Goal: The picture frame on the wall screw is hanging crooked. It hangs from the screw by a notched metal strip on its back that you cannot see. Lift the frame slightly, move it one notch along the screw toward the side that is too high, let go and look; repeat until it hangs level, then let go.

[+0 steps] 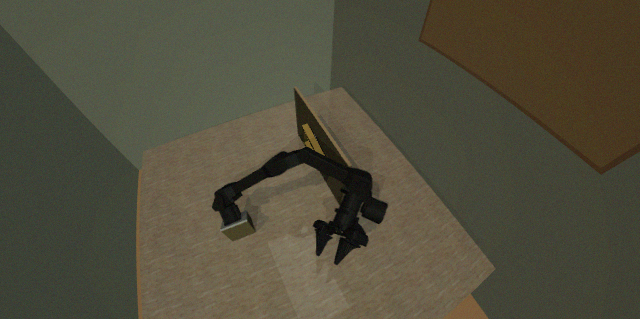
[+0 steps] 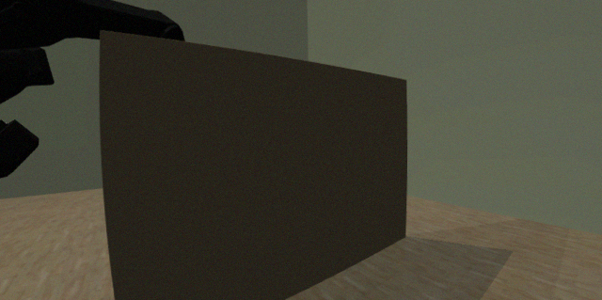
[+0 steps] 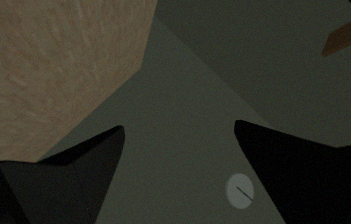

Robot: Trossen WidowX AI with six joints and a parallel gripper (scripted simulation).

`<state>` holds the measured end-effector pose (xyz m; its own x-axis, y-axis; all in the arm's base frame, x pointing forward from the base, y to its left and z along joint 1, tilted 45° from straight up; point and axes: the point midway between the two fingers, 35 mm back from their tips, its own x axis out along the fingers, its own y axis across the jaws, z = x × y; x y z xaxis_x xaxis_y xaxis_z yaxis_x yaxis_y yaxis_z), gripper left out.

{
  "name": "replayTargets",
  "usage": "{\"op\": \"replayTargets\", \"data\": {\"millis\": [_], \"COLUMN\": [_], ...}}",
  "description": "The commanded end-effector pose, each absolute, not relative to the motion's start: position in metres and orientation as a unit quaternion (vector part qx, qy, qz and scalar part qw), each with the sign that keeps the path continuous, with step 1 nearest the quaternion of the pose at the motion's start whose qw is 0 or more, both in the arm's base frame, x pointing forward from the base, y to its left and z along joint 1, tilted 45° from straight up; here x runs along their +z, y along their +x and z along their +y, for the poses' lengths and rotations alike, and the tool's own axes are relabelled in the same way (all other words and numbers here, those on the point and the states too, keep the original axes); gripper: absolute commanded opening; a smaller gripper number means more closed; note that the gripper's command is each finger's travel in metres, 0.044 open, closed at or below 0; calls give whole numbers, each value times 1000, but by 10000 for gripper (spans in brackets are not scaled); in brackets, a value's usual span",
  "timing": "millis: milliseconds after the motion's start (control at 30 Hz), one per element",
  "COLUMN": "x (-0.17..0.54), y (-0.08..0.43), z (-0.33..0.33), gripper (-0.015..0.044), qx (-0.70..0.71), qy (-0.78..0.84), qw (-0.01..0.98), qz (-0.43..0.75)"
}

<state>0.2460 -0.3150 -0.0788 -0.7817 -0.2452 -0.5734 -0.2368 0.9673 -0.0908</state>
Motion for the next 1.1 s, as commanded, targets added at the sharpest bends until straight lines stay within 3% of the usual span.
{"op": "replayTargets", "data": {"millis": [0, 167, 600, 833, 1067], "x": [-78, -52, 67, 117, 162], "y": [246, 257, 285, 300, 303], "z": [-315, -316, -301, -258, -206], "gripper": [374, 260, 260, 260, 260], "qx": [-10, -123, -494, -550, -508], "qy": [-127, -91, 160, 334, 528], "qw": [307, 373, 593, 653, 653], "qz": [943, 915, 615, 400, 191]}}
